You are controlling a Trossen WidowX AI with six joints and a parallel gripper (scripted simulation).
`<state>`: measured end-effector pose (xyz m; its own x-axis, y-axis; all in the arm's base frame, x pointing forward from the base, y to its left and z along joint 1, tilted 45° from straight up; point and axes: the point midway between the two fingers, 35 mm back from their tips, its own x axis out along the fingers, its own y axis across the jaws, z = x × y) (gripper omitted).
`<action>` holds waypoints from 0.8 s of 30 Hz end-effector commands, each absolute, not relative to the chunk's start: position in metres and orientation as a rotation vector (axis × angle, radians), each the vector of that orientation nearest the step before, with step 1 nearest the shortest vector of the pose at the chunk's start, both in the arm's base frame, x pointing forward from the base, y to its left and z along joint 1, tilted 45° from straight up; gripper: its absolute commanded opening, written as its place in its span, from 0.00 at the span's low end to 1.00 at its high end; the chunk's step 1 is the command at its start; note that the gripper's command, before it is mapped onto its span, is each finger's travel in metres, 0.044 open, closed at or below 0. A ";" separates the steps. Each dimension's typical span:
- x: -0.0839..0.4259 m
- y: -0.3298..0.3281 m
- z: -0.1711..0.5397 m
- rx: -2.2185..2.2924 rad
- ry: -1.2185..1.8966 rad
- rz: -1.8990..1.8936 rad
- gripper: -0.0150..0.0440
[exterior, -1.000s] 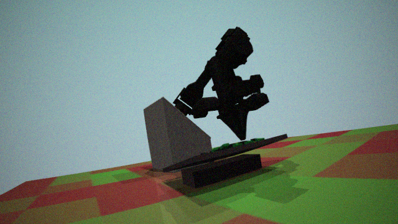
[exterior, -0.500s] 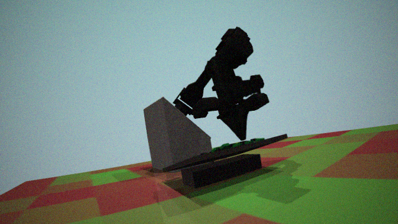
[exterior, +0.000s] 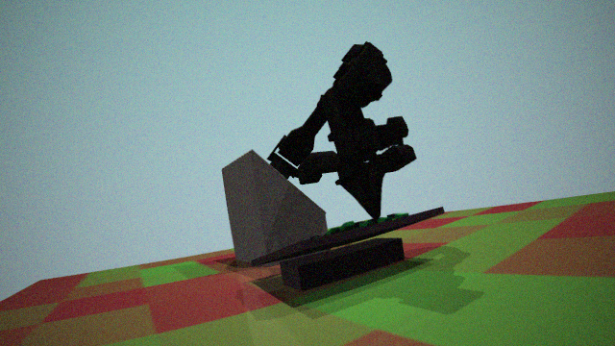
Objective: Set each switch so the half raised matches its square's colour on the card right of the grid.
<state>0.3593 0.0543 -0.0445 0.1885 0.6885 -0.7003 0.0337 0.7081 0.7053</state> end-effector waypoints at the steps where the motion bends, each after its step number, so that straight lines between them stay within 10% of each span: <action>1: 0.359 0.055 -0.045 0.677 1.319 0.512 0.25; 24: 0.360 0.057 -0.047 0.678 1.319 0.512 0.25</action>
